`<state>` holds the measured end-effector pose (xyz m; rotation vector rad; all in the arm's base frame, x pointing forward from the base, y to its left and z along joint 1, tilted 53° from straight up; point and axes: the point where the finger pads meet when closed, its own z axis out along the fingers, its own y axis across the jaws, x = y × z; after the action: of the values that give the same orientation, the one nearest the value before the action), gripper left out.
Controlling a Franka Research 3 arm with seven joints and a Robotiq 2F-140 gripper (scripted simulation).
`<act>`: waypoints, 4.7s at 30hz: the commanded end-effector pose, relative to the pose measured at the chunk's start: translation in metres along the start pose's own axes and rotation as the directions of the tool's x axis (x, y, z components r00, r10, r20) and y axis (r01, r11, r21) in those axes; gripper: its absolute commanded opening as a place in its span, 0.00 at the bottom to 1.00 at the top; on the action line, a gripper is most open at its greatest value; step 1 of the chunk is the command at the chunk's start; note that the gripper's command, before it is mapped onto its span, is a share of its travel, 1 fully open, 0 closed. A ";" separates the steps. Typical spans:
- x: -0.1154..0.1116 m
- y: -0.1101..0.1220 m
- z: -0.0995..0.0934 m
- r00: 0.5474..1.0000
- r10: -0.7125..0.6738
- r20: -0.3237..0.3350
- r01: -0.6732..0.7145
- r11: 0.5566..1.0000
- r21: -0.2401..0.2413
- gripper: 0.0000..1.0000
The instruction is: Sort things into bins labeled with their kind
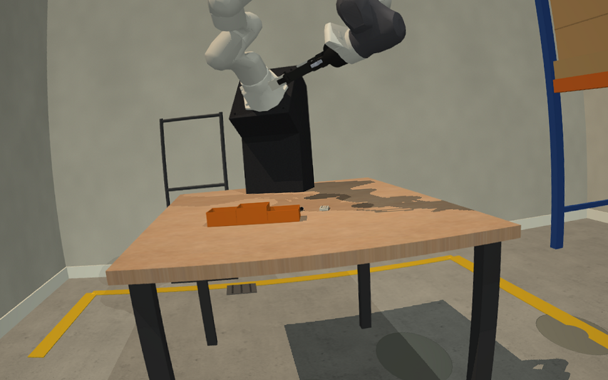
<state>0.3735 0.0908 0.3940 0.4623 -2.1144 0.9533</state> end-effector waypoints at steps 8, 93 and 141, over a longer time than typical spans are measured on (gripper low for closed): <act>0.000 0.000 0.000 1.000 0.000 0.000 0.000 1.000 0.000 1.00; -0.150 -0.089 0.037 0.656 -0.638 0.404 0.703 0.711 -0.020 0.05; -0.130 -0.128 0.005 0.035 -0.833 0.552 0.848 0.317 0.425 0.05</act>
<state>0.5234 0.0026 0.3473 1.9582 -1.9014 -0.0470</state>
